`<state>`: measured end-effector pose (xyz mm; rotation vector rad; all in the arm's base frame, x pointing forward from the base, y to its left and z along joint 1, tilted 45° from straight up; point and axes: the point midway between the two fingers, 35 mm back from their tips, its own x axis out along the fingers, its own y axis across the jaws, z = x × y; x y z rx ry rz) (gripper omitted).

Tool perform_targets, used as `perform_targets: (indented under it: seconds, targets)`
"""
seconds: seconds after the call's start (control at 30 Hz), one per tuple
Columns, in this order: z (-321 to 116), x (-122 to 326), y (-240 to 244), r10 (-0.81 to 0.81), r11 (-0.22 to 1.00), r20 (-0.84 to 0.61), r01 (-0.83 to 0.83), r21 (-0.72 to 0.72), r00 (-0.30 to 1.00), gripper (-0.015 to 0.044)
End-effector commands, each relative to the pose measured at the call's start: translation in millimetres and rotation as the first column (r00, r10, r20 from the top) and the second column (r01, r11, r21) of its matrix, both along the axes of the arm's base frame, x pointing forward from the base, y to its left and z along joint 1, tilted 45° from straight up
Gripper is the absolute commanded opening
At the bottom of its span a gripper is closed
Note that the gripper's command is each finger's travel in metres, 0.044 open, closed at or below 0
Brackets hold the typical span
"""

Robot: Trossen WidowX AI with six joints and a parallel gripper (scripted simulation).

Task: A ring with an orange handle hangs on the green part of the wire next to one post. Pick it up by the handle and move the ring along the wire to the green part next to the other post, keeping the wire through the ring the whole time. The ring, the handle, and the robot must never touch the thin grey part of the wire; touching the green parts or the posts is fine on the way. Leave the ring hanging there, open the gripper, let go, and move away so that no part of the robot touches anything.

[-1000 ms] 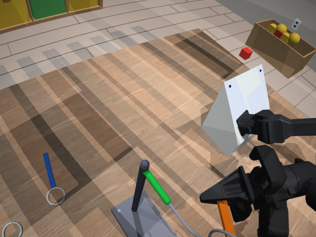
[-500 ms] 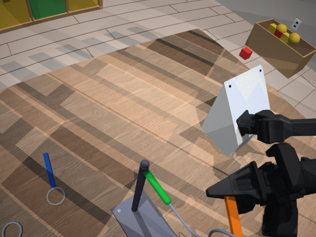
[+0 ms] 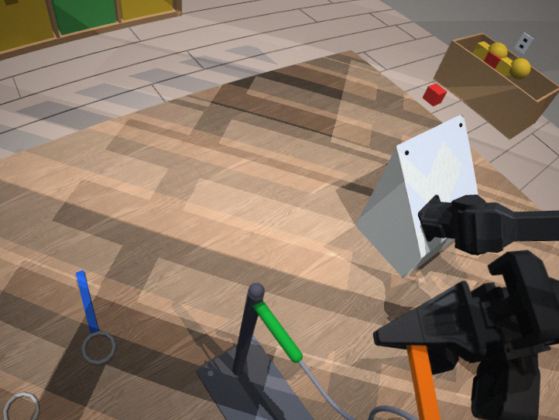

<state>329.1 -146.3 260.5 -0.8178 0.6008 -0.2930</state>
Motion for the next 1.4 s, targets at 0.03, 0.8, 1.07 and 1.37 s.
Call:
perform_targets:
  seconds: [0.03,0.8,1.07,1.37]
  targets:
    - [7.6,-0.2,-2.7,-0.005,1.0,0.009,0.005,-0.006,1.0,-0.015]
    - [2.3,1.2,3.3,-0.008,0.979,0.049,-0.002,0.202,0.999,-0.015]
    - [-3.9,2.8,11.2,-0.015,0.937,0.077,-0.012,0.349,0.997,-0.015]
    - [-9.8,5.0,22.0,-0.03,0.859,0.108,-0.03,0.51,0.994,-0.015]
